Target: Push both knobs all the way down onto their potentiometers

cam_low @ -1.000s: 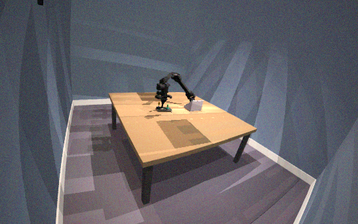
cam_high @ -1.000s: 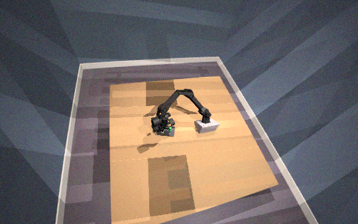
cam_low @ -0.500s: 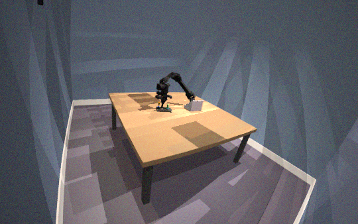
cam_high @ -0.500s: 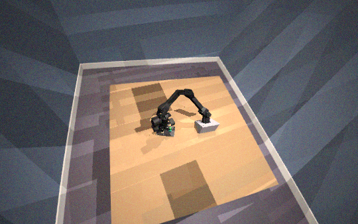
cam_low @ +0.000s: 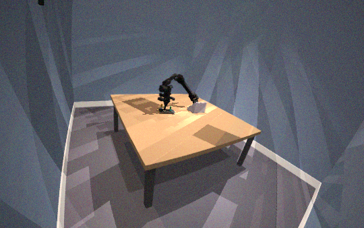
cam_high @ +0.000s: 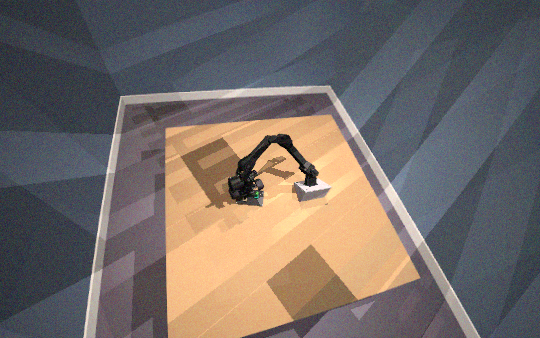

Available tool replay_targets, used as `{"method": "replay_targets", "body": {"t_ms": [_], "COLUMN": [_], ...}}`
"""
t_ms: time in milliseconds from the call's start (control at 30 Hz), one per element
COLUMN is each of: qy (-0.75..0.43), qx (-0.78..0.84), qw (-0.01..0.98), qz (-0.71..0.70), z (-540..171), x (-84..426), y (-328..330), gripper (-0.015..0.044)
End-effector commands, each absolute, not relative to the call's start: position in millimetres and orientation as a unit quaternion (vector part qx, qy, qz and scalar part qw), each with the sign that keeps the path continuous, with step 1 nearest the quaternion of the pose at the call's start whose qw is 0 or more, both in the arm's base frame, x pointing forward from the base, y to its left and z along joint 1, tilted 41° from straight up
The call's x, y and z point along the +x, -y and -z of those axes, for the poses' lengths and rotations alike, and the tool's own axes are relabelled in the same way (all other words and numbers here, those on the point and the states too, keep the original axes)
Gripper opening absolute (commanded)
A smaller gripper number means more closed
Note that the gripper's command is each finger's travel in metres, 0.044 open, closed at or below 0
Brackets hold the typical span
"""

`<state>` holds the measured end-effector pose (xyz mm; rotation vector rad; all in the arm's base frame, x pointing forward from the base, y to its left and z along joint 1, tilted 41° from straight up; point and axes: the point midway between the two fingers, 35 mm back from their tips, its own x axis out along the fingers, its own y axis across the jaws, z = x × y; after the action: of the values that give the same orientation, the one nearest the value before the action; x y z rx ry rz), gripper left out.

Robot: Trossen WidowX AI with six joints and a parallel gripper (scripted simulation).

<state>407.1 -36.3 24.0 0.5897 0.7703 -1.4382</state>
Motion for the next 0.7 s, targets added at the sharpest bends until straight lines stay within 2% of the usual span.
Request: {"method": "replay_targets", "body": {"t_ms": [0,667], "qy": [-0.335,-0.335], "qx": [0.259,0.259], "qw": [0.630,0.630], "qz": [0.651,0.651], "z": [-4.2,-2.2], "x": [407.3,407.2], "y": [59.9,61.6], "gripper": [0.0000,0.0000]}}
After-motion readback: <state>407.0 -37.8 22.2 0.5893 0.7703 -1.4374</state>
